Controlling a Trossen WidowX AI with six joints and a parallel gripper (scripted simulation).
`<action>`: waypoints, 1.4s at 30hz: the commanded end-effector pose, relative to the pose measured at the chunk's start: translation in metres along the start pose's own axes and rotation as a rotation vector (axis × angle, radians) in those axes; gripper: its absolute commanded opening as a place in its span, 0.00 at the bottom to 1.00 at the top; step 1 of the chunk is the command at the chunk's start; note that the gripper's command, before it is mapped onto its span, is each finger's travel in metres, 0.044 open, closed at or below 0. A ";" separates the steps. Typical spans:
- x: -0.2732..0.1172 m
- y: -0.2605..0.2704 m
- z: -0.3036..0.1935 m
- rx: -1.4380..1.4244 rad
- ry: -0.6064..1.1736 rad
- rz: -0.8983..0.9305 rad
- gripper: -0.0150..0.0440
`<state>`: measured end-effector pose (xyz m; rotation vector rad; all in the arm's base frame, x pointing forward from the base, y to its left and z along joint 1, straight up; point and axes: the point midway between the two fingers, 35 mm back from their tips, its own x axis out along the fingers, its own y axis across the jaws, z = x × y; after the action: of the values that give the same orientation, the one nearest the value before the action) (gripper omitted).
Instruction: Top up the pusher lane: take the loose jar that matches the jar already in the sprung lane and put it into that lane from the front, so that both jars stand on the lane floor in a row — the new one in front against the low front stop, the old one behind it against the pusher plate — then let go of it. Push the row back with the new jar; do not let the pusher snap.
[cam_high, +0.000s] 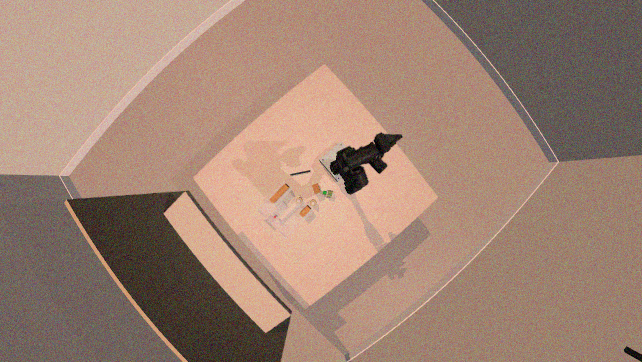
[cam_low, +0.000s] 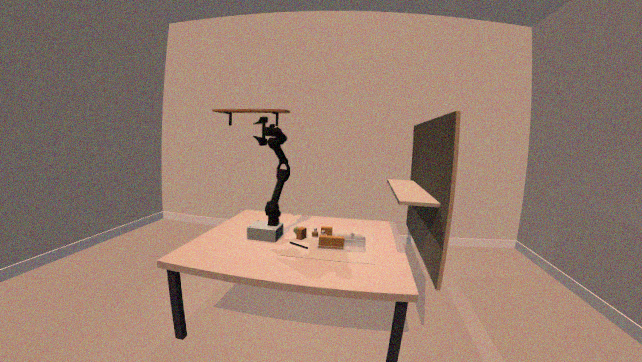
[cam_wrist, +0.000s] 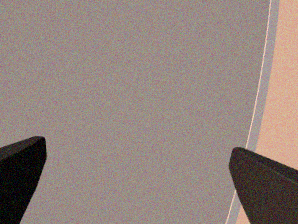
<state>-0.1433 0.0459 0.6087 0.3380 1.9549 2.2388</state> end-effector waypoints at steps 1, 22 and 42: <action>0.000 0.001 -0.001 -0.006 0.001 0.005 0.98; -0.105 0.050 -0.208 -0.473 0.423 0.637 1.00; -0.366 -0.026 -0.296 -0.662 1.104 1.340 1.00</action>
<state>0.0864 -0.3156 0.5479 0.4563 1.0915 4.2922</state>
